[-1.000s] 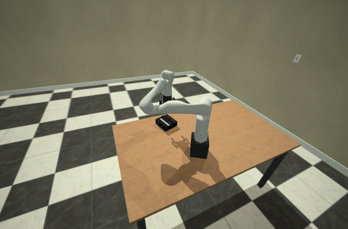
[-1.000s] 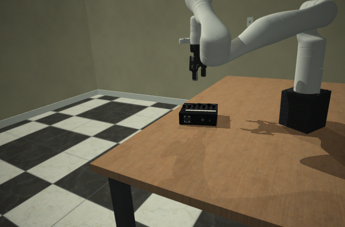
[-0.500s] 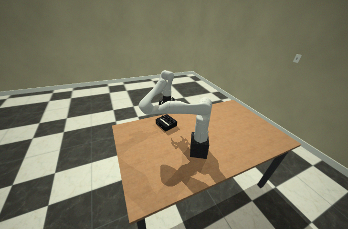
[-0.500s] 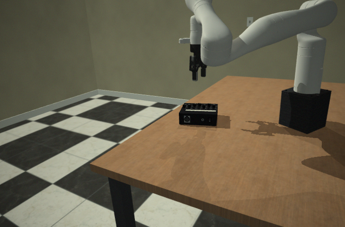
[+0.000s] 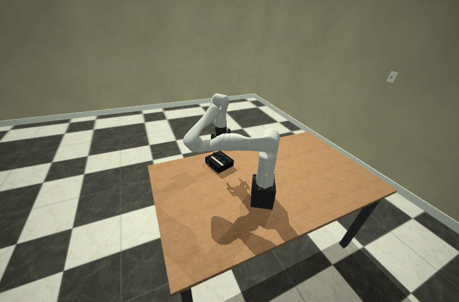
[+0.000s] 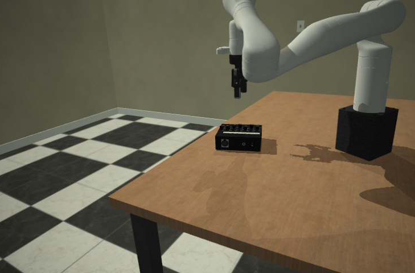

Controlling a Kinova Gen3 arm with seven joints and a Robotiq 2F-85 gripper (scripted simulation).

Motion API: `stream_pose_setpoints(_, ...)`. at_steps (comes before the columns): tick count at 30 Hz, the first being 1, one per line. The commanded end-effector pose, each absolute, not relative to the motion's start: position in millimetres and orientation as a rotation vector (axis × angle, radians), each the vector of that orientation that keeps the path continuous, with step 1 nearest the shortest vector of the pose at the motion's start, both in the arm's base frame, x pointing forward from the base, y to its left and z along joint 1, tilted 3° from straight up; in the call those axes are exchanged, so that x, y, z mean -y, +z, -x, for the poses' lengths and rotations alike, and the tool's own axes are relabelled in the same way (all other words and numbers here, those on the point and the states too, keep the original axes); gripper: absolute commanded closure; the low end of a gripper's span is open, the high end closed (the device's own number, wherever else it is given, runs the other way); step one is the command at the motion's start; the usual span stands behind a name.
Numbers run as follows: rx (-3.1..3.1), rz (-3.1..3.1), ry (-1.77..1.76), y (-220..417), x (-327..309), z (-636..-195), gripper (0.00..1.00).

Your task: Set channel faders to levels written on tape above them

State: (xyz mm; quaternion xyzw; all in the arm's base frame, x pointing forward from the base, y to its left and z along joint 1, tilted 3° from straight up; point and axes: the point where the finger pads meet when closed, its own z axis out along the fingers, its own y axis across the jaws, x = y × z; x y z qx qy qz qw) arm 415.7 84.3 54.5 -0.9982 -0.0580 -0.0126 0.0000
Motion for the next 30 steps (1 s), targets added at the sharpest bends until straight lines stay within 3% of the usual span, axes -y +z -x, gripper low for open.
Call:
stream_pose_setpoints(1, 0.304, 3.155, -0.032, 48.3, -77.7, -414.1, 0.00)
stream_pose_setpoints(12, 1.158, 3.085, 0.025, 26.2, -48.1, -415.6, 0.00)
stream_pose_setpoints(30, 2.502, 2.302, 0.200, -7.8, -26.7, -428.0, 0.00)
